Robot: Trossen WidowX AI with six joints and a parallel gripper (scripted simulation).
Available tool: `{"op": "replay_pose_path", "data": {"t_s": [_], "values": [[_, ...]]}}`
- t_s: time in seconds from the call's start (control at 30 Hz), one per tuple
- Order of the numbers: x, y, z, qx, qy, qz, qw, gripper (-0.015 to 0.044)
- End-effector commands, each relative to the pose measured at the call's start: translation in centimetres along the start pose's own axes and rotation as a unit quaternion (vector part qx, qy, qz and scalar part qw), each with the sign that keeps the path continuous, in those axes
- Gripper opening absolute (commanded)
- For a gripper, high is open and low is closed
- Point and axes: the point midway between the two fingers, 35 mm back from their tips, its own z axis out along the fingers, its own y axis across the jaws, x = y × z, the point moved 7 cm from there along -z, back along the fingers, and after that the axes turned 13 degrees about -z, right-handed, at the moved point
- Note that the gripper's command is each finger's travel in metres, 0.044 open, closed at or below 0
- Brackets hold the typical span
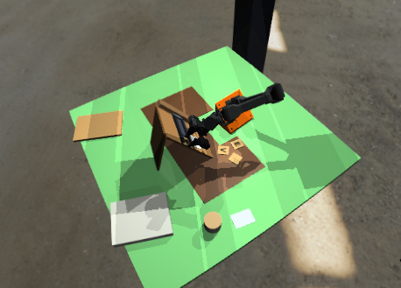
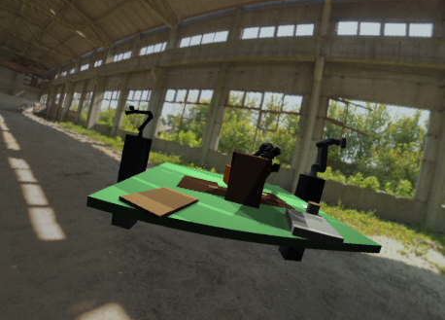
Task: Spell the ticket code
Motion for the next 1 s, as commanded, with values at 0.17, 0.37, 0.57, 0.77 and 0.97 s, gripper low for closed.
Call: {"op": "replay_pose_path", "data": {"t_s": [0.17, 0.37, 0.57, 0.77, 0.97], "values": [[0.1, -0.5, 0.0, -0.002, -0.001, -0.003, 1.000, 0.0000], [0.2, -1.0, 0.0, -0.001, -0.001, -0.003, 1.000, 0.0000], [0.3, -1.5, 0.0, -0.001, 0.000, -0.003, 1.000, 0.0000], [0.4, -1.9, 0.0, -0.001, 0.000, -0.003, 1.000, 0.0000], [0.5, -2.4, 0.0, -0.001, 0.000, -0.003, 1.000, 0.0000]]}}
